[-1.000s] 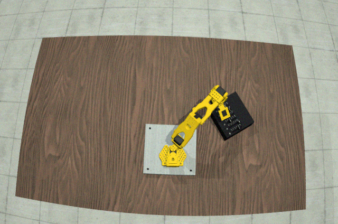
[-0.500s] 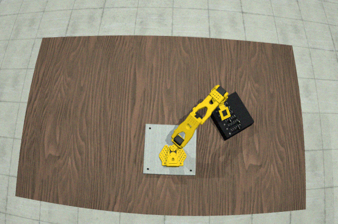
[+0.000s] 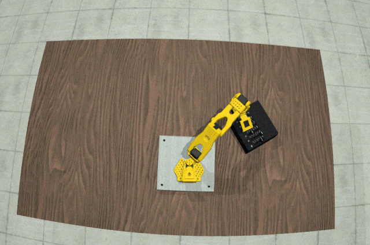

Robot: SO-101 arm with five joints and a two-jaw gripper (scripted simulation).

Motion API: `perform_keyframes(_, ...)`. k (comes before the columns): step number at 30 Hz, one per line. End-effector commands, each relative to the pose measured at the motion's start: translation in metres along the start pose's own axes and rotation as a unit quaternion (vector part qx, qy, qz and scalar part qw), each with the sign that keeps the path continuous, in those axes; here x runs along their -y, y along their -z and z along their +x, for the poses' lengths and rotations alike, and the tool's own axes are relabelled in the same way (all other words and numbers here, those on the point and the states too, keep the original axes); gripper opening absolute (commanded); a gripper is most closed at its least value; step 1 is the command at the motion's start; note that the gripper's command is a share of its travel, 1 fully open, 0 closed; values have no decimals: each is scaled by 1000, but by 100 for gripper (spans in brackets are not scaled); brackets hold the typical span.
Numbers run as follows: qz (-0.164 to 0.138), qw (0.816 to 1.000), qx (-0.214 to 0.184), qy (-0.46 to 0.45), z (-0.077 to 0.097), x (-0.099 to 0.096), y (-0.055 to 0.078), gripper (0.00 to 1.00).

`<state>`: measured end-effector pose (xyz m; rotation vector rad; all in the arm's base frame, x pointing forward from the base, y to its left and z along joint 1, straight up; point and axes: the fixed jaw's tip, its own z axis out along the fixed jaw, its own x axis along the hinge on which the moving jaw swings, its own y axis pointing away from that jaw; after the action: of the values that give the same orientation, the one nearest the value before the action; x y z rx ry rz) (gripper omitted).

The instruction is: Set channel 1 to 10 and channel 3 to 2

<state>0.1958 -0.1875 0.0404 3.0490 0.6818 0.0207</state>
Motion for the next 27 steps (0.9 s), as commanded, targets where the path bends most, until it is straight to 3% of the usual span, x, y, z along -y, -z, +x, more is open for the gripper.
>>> perform_keyframes(1,1,1000,1,-8,-6,-4,-3,0)
perform_keyframes(27,-7,1000,-2,-11,-6,-8,-3,0)
